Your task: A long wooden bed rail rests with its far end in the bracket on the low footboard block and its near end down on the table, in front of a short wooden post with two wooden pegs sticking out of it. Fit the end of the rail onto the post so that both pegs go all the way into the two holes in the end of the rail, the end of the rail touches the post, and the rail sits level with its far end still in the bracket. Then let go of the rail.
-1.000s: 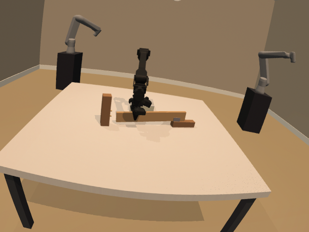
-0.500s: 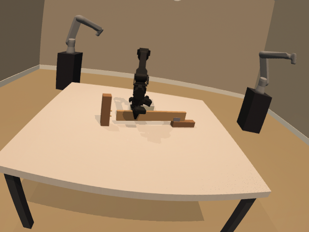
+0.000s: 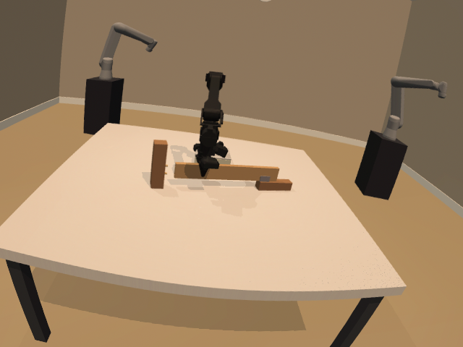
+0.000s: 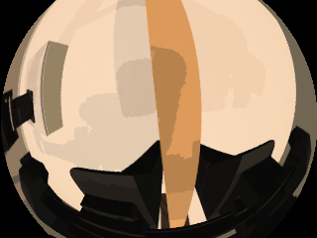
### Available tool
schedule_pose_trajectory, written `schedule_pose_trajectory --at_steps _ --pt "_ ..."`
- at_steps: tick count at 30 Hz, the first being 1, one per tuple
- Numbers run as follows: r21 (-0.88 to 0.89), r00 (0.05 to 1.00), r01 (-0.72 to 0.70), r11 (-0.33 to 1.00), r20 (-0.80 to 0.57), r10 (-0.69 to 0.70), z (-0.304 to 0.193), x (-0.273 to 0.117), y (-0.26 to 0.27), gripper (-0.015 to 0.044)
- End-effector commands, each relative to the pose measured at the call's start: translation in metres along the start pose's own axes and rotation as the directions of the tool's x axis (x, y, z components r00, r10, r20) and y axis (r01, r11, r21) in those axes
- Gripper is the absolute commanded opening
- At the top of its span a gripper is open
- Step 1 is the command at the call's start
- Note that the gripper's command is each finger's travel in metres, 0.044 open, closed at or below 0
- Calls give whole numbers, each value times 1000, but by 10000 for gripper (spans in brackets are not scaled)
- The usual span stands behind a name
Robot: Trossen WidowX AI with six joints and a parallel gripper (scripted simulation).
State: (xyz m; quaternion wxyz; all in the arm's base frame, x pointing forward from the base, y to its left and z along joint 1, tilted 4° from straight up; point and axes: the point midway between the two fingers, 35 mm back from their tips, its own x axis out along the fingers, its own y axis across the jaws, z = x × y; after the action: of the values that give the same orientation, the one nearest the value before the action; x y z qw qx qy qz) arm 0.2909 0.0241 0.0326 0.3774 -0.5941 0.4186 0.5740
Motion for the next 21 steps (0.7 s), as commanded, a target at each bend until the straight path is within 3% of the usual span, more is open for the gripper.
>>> schedule_pose_trajectory --at_steps 1,21 --pt "2 1000 17 1000 3 -17 0 -7 -4 0" --pt "2 1000 17 1000 3 -17 0 1 -2 0"
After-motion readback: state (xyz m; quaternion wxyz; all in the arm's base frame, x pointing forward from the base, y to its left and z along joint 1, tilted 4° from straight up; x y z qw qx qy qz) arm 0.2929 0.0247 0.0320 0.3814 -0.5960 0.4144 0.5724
